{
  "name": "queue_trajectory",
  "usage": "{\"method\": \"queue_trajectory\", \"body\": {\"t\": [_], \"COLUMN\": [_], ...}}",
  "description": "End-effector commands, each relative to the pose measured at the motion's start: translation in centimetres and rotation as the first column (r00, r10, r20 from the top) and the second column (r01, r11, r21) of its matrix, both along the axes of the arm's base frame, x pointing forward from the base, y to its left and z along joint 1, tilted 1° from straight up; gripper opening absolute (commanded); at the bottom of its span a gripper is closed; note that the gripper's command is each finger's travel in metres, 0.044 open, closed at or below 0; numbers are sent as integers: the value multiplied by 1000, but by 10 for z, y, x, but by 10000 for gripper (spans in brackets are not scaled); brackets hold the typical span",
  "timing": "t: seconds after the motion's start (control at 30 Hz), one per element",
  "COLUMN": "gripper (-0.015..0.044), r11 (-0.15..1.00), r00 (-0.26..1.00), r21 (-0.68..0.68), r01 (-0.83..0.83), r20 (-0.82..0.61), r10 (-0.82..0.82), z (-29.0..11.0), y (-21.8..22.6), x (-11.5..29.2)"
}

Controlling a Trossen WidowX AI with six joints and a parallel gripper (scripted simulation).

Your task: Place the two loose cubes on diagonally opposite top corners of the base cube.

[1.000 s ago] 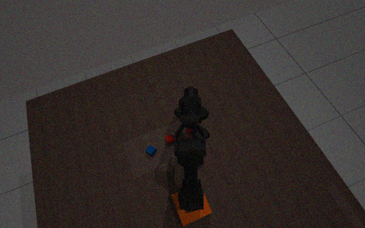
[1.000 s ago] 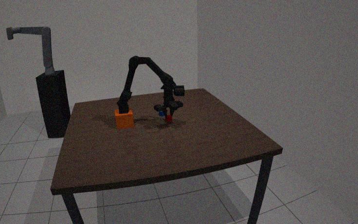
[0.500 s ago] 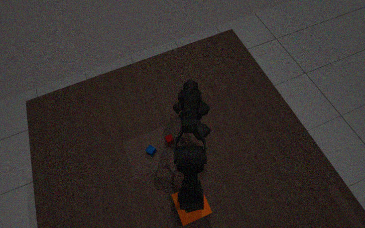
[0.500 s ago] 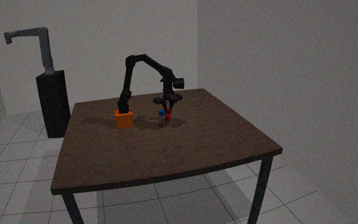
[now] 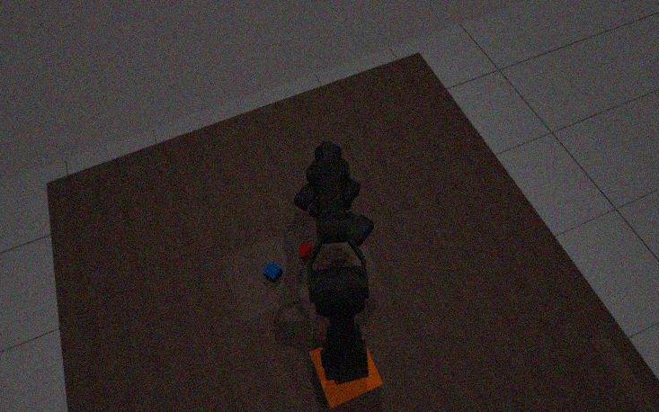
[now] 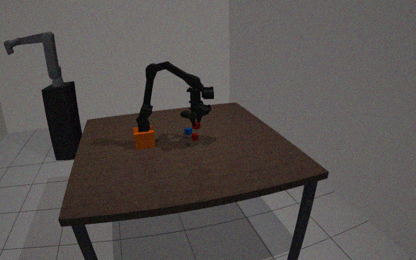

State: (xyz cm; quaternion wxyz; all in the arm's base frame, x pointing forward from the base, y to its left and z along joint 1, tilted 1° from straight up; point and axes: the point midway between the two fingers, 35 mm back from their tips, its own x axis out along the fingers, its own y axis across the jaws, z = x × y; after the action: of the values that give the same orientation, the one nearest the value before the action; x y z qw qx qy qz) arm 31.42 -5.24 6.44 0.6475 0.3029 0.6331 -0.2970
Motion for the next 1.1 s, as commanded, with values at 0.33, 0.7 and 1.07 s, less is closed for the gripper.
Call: {"method": "queue_trajectory", "body": {"t": [0.33,0.7,1.07], "gripper": [105,105,105], "r11": [872,594,211], "r00": [872,594,211], "r21": [-3,-9,-14], "r01": [-489,-804,-977], "r20": [-4,-5,-7], "r10": [489,804,977], "z": [-10,-16,-22], "y": [44,80,115], "x": [3,2,-4]}}
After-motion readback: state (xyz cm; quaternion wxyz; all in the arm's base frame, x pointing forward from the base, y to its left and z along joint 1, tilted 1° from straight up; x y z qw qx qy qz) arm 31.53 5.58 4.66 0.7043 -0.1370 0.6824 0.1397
